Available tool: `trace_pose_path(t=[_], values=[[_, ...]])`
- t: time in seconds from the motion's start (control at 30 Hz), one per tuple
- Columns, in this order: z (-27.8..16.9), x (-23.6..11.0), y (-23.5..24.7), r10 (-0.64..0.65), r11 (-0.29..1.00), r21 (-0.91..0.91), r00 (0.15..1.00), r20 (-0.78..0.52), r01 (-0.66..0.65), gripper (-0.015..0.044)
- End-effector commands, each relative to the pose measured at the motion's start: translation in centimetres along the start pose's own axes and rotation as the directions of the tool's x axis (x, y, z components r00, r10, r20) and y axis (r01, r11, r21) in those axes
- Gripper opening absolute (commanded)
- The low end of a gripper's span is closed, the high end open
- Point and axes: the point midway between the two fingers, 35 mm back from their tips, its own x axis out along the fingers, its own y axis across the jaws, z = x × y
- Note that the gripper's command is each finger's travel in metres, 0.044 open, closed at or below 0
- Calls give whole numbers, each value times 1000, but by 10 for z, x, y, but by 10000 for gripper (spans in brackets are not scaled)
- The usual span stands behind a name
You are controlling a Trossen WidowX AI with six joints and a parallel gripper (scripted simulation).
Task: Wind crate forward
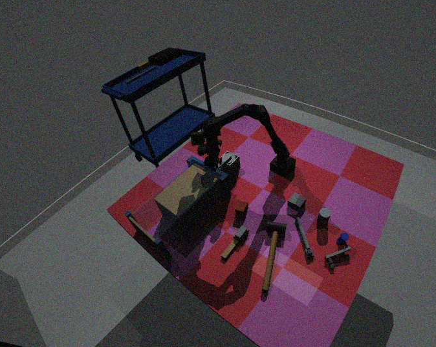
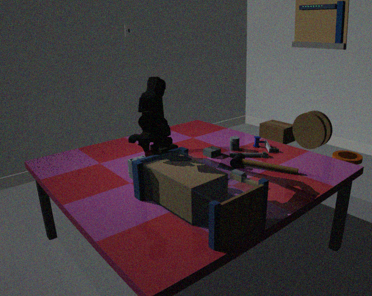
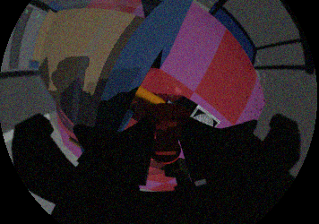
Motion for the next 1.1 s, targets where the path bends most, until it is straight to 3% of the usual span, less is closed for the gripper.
trace_pose_path(t=[0.0, 0.37, 0.4, 0.93, 1.07], values=[[-19, 10, 6, -2, 1000, -5, 998, -57, 1, 0], [-32, 9, 10, -1, 1000, -5, 998, -58, 1, 0], [-14, -1, 6, 4, 1000, 6, 1000, 5, -4, 0], [-14, -1, 7, 5, 1000, 6, 1000, 6, -5, 420], [-14, -1, 7, 5, 1000, 6, 1000, 6, -5, 440]])
